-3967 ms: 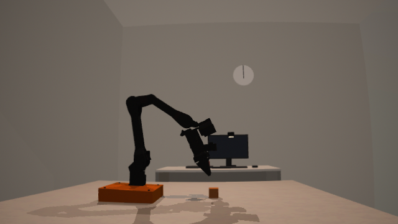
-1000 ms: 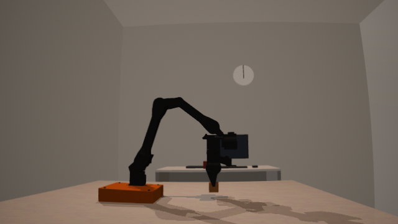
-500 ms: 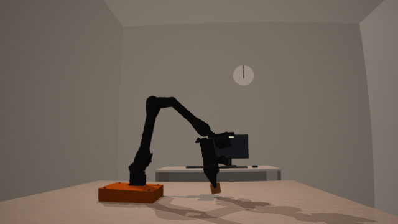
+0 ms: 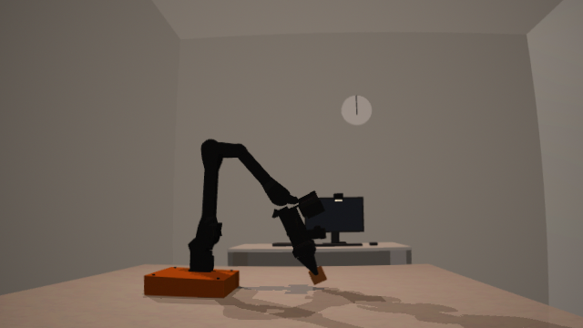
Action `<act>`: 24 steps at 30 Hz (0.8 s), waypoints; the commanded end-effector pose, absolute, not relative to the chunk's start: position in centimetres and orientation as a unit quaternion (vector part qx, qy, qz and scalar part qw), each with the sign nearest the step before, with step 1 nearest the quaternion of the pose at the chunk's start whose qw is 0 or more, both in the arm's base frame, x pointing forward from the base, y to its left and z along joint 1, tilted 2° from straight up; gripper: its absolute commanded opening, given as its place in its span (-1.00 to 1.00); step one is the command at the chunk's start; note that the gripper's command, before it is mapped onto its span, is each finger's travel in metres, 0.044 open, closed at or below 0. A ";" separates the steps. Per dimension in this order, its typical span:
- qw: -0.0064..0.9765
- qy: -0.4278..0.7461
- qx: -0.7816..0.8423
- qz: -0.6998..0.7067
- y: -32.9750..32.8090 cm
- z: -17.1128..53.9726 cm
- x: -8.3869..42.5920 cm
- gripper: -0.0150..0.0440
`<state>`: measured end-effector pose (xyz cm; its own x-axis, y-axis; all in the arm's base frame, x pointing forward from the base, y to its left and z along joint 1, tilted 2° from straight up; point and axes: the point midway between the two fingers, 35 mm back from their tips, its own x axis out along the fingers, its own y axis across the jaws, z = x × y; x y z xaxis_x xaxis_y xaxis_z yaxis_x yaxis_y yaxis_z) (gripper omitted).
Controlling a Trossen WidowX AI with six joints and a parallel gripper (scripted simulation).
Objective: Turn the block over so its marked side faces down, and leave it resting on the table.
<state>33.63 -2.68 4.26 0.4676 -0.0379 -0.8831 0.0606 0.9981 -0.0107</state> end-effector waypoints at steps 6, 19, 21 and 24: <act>0.879 0.477 0.009 -0.027 -2.6 4.6 33.4 -0.49; 0.914 0.404 0.008 -0.028 -2.7 2.3 34.8 -0.49; 0.920 0.391 0.007 -0.028 -2.8 2.0 34.9 -0.49; 0.928 0.372 0.007 -0.028 -2.8 1.6 35.0 -0.49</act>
<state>35.11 -2.82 2.36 0.7090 -0.0503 -0.7034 0.0624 0.9980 -0.0085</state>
